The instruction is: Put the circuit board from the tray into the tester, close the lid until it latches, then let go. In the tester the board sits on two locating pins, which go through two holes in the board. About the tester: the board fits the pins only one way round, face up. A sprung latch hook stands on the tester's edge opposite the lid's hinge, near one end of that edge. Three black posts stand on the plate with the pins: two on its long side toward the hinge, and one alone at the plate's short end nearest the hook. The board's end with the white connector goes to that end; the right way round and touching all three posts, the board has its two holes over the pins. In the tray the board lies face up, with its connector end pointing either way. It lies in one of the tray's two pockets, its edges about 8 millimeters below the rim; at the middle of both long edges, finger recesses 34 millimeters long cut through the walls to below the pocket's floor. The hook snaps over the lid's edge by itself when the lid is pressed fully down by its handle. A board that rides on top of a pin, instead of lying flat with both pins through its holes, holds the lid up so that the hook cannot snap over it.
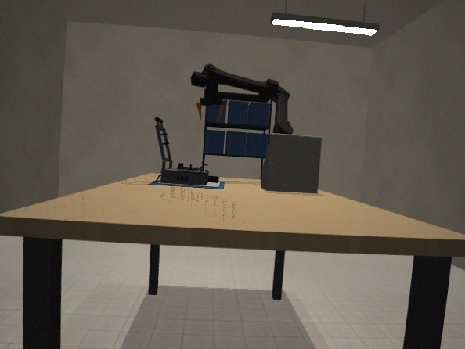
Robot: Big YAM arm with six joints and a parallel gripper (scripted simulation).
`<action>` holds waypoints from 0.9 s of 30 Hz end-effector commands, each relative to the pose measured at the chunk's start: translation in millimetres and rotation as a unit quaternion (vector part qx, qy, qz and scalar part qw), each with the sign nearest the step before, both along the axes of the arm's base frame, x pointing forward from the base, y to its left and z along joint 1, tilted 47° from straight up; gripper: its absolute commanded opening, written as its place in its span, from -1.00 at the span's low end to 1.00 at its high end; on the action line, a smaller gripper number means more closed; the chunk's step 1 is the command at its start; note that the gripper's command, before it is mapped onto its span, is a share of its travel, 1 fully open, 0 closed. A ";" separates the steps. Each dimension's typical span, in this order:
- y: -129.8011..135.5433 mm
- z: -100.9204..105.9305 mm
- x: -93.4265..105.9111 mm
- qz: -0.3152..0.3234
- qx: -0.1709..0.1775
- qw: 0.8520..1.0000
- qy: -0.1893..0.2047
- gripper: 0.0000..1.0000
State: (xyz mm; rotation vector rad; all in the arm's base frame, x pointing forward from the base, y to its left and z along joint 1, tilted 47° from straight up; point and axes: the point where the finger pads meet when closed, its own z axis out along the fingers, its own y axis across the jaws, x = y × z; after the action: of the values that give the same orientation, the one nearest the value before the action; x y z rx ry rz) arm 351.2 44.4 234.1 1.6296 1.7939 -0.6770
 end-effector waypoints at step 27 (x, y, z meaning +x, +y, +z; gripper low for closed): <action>13.2 4.8 3.8 0.009 0.007 1.000 -0.017 0.83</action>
State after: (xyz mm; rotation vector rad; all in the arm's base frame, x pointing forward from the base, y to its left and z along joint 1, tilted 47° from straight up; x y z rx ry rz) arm 351.1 44.6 234.2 1.6293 1.7940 -0.6764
